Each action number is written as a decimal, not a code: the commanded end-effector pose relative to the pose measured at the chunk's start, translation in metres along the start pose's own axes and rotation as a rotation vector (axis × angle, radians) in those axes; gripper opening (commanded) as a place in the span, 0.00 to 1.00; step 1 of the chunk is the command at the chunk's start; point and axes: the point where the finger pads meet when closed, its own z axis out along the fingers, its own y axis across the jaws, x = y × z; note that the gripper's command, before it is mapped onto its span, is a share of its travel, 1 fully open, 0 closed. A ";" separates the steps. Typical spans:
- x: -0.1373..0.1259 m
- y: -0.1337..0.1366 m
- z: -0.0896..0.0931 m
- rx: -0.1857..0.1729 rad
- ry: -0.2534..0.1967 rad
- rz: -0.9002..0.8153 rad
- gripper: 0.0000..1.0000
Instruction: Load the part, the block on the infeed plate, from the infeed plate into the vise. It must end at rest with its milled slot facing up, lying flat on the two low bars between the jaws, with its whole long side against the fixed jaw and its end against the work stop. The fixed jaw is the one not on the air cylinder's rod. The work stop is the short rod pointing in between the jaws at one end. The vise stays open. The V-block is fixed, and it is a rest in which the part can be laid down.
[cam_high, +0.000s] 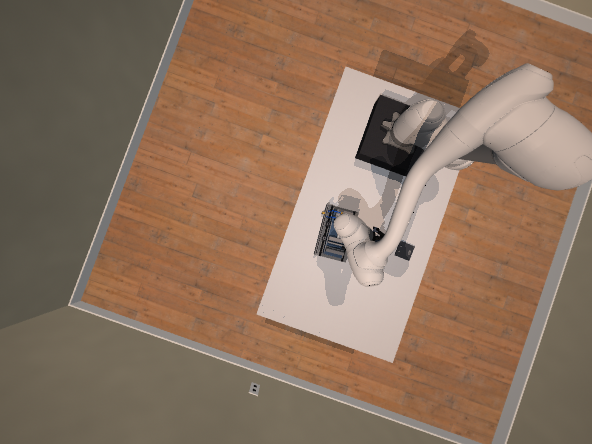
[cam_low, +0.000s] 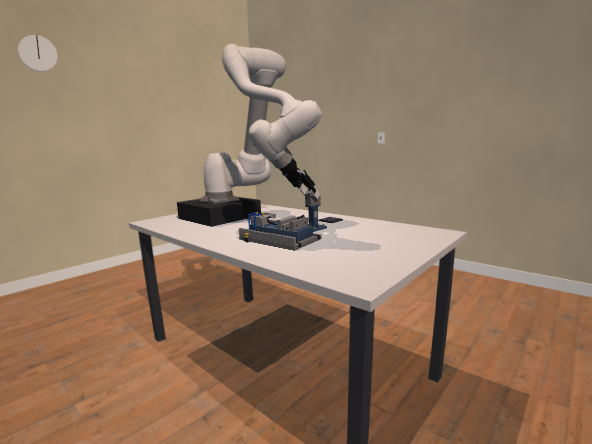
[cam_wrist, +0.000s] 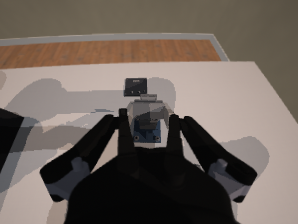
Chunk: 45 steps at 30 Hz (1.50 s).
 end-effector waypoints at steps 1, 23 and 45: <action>0.000 0.000 0.000 0.000 0.000 0.000 0.00; 0.000 0.000 0.000 0.000 0.000 0.000 0.00; 0.000 0.000 0.000 0.000 0.000 0.000 0.51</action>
